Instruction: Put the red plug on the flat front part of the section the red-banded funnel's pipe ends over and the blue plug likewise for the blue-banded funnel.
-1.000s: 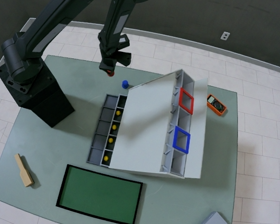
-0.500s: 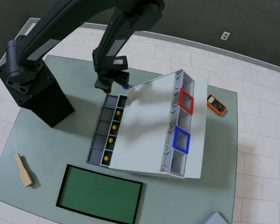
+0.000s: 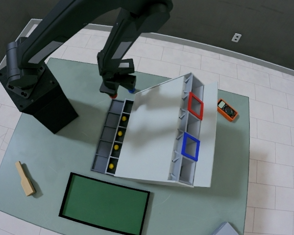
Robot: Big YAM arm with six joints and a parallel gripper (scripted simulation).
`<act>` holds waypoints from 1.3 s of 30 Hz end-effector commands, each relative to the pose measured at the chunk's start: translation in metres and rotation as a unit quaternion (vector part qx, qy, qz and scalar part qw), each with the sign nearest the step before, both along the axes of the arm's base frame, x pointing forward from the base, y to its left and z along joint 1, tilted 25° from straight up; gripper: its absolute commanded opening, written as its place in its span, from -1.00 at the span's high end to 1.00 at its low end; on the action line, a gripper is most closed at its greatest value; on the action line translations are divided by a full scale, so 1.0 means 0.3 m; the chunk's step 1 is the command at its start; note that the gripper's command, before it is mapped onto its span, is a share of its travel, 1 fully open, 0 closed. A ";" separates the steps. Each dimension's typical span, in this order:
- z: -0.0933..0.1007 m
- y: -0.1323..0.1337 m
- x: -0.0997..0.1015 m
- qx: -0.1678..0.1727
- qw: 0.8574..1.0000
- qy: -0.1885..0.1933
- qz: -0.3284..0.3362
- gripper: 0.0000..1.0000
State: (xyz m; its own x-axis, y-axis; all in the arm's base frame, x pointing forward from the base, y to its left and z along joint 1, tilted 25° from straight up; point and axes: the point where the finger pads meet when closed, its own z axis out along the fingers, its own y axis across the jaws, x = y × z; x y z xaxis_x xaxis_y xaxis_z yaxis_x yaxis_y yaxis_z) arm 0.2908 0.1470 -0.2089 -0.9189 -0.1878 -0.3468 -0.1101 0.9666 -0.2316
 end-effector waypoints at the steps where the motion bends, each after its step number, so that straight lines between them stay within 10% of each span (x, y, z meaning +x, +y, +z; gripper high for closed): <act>1: -0.012 -0.007 0.000 -0.001 1.000 0.000 -0.004 1.00; 15: -0.295 -0.065 0.120 0.001 1.000 -0.002 0.002 1.00; 39: -0.307 -0.067 0.125 -0.010 1.000 0.006 0.015 1.00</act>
State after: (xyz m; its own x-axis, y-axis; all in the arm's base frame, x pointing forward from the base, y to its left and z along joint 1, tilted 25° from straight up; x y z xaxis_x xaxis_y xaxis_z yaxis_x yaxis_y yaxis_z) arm 0.3247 0.1283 -0.2996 -0.9181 -0.2186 -0.3306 -0.1394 0.9590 -0.2468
